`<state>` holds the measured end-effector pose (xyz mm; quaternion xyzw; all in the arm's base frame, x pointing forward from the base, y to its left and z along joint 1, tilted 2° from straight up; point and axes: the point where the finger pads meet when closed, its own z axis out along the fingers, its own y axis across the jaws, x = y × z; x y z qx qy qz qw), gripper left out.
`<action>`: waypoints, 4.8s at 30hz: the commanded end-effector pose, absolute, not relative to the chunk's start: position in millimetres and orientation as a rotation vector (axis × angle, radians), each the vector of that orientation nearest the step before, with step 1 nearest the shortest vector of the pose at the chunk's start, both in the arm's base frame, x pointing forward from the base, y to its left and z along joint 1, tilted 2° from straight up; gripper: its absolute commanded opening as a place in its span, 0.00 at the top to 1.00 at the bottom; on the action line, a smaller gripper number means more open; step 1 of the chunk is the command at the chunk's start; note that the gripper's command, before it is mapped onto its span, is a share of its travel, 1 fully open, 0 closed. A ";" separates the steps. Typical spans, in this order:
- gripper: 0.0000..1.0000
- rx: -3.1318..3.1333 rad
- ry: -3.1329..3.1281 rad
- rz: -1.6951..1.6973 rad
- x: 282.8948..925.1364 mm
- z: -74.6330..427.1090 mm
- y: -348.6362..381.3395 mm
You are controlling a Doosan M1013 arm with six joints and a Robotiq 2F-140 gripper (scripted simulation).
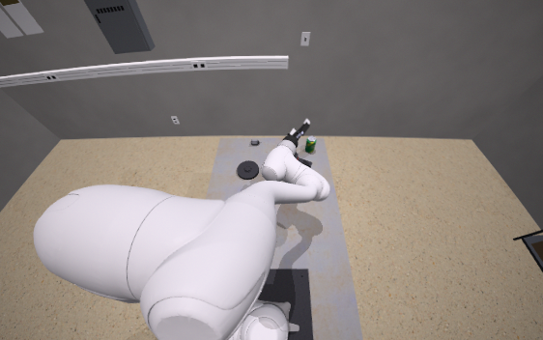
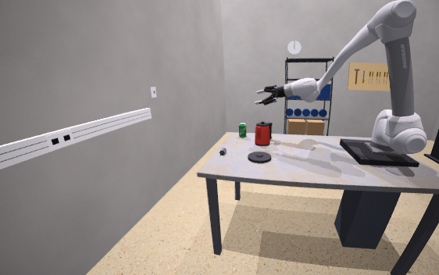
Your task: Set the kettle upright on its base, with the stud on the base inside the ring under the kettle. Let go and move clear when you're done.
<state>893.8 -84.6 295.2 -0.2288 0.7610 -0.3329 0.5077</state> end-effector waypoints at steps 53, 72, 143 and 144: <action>0.48 0.739 1.664 -0.514 849.5 382.1 -223.6; 0.48 1.600 1.279 -0.270 767.0 363.4 -263.7; 0.48 3.139 0.003 0.000 650.1 321.7 -1.0; 0.48 3.140 0.002 0.000 650.1 321.8 -0.6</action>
